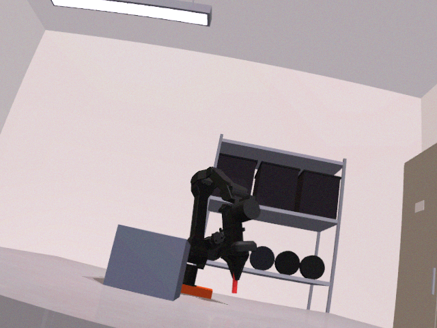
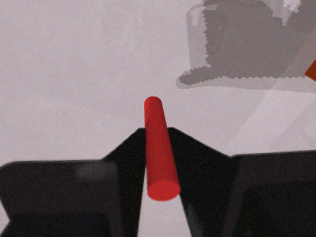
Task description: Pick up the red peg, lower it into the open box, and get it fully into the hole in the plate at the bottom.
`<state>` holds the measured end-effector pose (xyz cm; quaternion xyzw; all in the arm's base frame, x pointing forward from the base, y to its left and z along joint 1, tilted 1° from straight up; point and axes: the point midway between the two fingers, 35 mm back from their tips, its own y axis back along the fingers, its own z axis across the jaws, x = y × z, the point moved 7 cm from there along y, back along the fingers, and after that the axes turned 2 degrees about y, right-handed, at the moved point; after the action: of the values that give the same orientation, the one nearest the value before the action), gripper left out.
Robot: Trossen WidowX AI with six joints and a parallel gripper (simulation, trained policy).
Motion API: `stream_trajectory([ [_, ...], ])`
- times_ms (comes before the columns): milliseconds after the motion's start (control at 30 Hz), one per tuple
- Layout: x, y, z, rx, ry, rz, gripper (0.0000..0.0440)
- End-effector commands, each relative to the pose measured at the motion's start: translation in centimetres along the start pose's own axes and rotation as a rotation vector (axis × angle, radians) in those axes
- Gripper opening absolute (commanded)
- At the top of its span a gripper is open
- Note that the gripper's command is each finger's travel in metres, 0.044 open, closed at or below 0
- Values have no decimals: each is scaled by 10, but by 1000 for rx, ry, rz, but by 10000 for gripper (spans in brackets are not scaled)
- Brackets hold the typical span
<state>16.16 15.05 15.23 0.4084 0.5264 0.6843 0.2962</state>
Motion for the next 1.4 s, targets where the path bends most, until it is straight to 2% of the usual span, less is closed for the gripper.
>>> stream_trajectory([
  [0,2,13,3,-41,13,14,0],
  [367,-3,66,11,-181,55,-12,0],
  [733,-25,116,15,-284,34,-116,0],
  [1000,-50,135,15,-296,-20,-199,0],
  [1367,-84,147,16,-255,-100,-260,0],
])
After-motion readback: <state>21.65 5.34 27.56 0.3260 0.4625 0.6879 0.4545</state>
